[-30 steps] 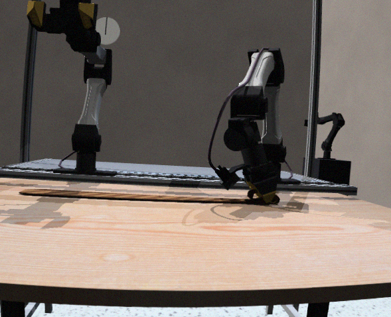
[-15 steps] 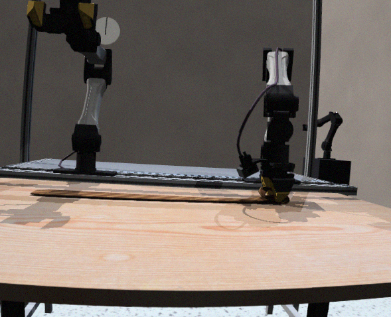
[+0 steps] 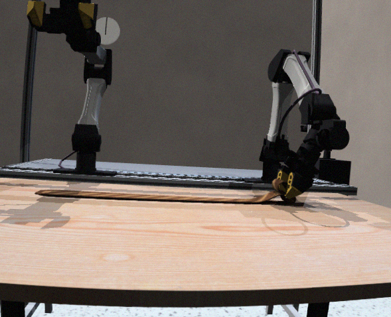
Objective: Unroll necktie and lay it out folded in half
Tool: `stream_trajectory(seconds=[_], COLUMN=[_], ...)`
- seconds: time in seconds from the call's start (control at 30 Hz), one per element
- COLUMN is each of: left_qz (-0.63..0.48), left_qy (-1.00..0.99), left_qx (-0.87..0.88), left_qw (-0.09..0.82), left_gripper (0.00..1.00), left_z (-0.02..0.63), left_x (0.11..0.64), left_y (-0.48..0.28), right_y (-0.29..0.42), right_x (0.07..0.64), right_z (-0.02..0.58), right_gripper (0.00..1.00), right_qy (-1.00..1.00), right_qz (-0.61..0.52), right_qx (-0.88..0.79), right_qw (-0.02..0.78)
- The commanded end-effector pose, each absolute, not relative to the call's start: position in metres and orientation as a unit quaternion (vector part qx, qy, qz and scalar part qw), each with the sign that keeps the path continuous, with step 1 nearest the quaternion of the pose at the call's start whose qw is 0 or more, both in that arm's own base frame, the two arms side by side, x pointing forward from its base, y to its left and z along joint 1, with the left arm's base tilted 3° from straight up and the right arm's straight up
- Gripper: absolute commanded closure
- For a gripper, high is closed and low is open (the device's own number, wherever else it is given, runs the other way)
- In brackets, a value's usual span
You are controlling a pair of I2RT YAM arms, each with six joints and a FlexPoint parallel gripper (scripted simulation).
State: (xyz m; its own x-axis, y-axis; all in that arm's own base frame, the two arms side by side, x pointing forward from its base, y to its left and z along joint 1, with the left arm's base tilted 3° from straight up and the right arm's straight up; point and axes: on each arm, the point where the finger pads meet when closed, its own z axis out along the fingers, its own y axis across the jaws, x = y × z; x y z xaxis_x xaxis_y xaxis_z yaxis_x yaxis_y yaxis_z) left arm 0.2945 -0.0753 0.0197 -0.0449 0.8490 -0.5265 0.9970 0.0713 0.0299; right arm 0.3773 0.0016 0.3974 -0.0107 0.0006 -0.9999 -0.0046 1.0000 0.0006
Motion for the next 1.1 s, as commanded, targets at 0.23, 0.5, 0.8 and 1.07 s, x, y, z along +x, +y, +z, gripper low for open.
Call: stream_trajectory(seconds=[0.23,0.5,0.8,1.07], left_qz=[-0.316,-0.344,-0.344,-0.344], left_qy=[0.62,0.604,0.604,0.604], left_qx=[0.637,0.622,0.622,0.622], left_qw=[0.332,0.36,0.36,0.36], left_gripper=[0.59,0.57,0.43,0.35], left_z=[0.024,0.0254,0.0254,0.0305], left_x=[0.2882,0.2882,0.2882,0.288], left_y=[-0.0824,-0.0795,-0.0795,-0.0794], right_y=[0.0016,0.0016,0.0016,0.0016], right_x=[0.3773,0.3773,0.3773,0.3773], right_z=[0.3973,0.3973,0.3973,0.3973], right_gripper=[0.0,0.0,0.0,0.0], right_qy=[0.711,0.711,0.711,0.711], right_qz=[0.002,0.002,0.002,0.002], right_qx=[-0.001,-0.001,-0.001,-0.001], right_qw=[0.703,0.703,0.703,0.703])
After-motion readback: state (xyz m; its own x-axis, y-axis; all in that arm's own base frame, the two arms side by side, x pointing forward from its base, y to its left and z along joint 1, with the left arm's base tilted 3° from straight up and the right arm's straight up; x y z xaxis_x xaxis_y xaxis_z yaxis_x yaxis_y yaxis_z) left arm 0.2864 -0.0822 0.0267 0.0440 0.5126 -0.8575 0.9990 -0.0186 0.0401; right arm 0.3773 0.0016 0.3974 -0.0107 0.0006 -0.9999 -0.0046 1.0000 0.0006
